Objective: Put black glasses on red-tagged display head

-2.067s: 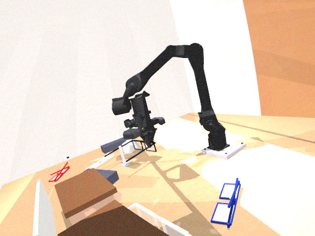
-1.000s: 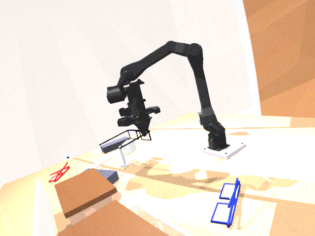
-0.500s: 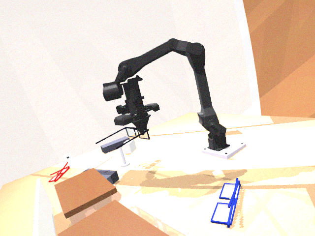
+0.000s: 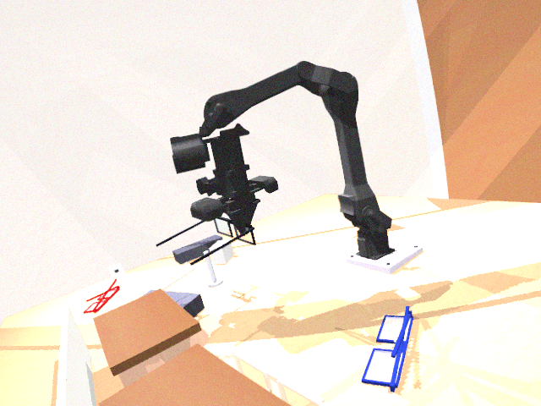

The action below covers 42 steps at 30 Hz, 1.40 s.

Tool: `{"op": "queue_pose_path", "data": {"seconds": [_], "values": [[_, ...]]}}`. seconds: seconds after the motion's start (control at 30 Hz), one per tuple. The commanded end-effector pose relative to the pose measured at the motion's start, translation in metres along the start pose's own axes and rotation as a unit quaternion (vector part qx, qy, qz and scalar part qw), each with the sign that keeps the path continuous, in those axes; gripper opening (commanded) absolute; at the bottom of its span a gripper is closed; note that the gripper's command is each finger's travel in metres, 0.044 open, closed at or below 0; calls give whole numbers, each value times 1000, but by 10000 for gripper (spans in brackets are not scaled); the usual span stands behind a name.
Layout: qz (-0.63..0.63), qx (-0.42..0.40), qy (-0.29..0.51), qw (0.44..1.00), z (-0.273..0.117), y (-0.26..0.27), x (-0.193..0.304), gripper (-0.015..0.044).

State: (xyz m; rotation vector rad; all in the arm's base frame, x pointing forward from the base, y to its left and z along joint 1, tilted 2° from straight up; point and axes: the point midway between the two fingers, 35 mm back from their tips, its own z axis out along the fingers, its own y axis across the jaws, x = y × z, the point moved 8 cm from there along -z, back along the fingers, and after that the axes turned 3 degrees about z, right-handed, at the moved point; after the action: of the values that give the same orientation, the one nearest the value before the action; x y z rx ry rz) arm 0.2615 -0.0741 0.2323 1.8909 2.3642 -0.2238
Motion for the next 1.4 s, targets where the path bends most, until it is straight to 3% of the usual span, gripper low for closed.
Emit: {"op": "queue_pose_path", "data": {"seconds": [0.0,1.37], "values": [[13,-4,-18,1000,-6,7,17,0],[117,-147,-112,976,-53,13,179,0]]}}
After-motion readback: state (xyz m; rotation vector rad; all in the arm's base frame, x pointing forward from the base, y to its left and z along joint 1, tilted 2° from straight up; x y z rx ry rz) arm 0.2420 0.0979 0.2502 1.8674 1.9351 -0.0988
